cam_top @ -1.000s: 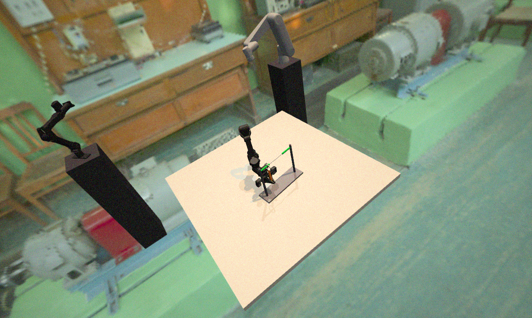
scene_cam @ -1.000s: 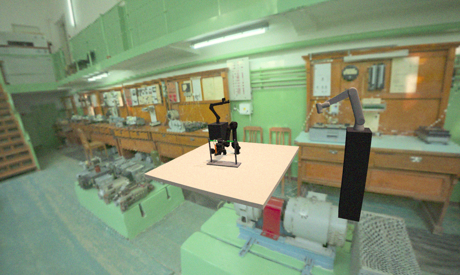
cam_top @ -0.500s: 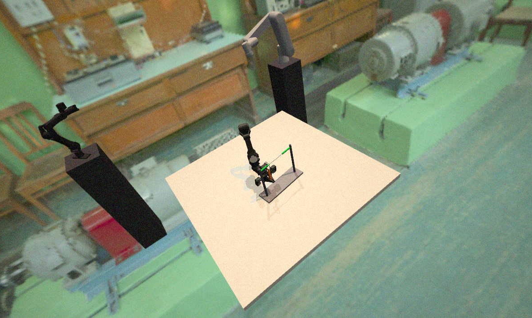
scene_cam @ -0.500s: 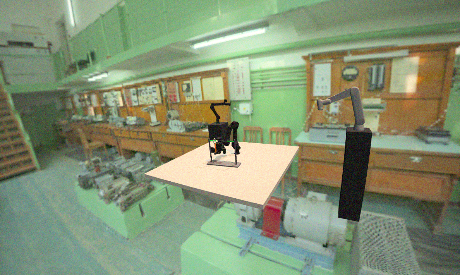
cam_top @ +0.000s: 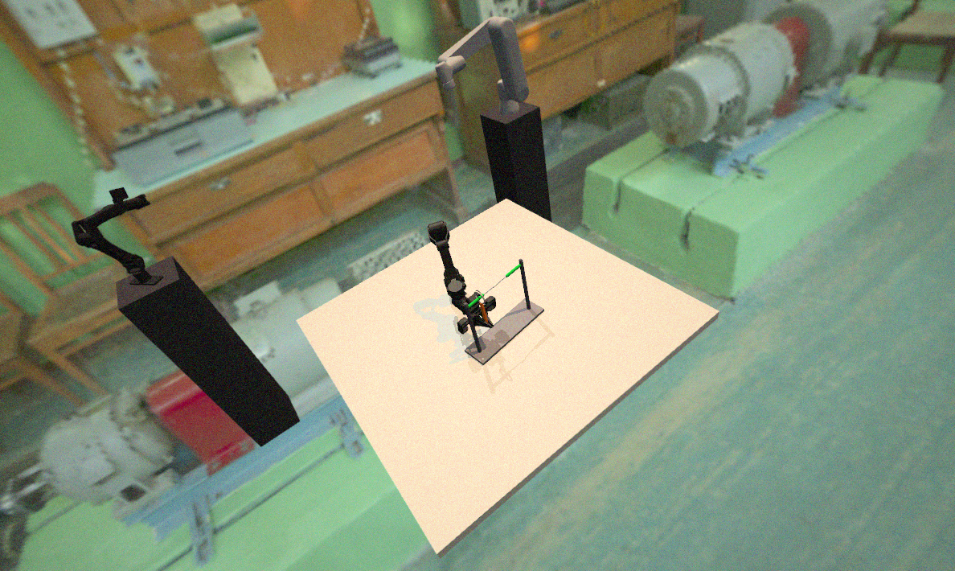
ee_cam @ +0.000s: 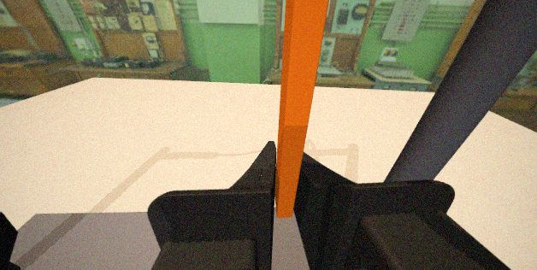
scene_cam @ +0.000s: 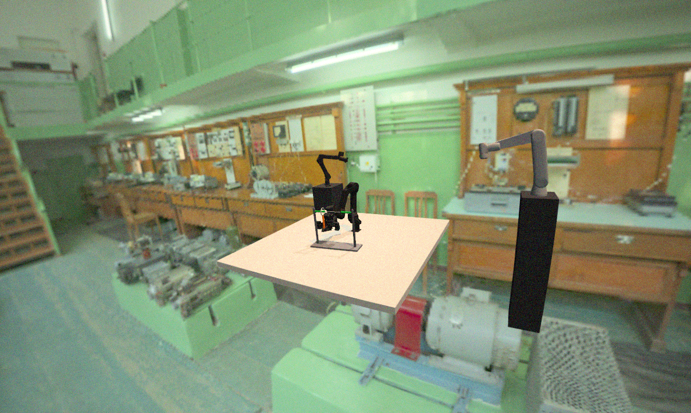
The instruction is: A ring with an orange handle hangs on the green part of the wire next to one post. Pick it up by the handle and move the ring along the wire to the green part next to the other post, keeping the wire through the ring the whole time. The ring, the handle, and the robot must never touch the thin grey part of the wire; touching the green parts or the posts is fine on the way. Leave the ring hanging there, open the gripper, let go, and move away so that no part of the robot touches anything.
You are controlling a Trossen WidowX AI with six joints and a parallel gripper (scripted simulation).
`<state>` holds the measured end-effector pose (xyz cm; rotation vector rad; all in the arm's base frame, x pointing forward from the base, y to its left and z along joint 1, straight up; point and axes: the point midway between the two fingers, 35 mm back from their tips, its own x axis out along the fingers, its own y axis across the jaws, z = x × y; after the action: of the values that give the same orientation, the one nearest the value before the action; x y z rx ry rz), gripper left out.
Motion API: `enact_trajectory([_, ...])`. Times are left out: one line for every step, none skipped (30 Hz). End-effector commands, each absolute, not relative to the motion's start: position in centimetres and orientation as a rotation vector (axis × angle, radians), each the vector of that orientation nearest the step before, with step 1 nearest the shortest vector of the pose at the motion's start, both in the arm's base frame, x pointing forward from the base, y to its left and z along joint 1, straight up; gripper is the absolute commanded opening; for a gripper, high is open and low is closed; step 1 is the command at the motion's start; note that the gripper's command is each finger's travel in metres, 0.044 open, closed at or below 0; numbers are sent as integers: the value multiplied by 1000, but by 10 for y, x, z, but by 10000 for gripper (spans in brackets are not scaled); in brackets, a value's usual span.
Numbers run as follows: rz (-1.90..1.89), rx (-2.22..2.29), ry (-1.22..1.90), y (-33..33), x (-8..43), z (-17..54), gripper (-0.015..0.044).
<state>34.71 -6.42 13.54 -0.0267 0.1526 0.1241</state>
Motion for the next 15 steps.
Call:
enact_trajectory([120, -26, 153, -63, 347, 136, -150])
enact_trajectory([120, -26, 153, -62, 347, 136, -150])
enact_trajectory([120, -25, 153, -61, 347, 136, -150])
enact_trajectory([120, -25, 154, -60, 347, 136, -150])
enact_trajectory([120, -25, 154, -59, 347, 136, -150])
enact_trajectory([120, -25, 154, -58, 346, 136, -150])
enact_trajectory([120, -24, 155, -57, 346, 136, -150])
enact_trajectory([120, -24, 155, -56, 346, 136, -150])
enact_trajectory([120, -24, 155, -55, 346, 136, -150])
enact_trajectory([120, -23, 155, -54, 346, 136, -150])
enact_trajectory([120, -23, 155, -53, 346, 136, -150])
enact_trajectory([120, -23, 156, -52, 346, 136, -150])
enact_trajectory([120, -23, 156, -51, 346, 136, -150])
enact_trajectory([120, -22, 156, -50, 346, 136, -150])
enact_trajectory([120, -22, 156, -49, 345, 136, -150])
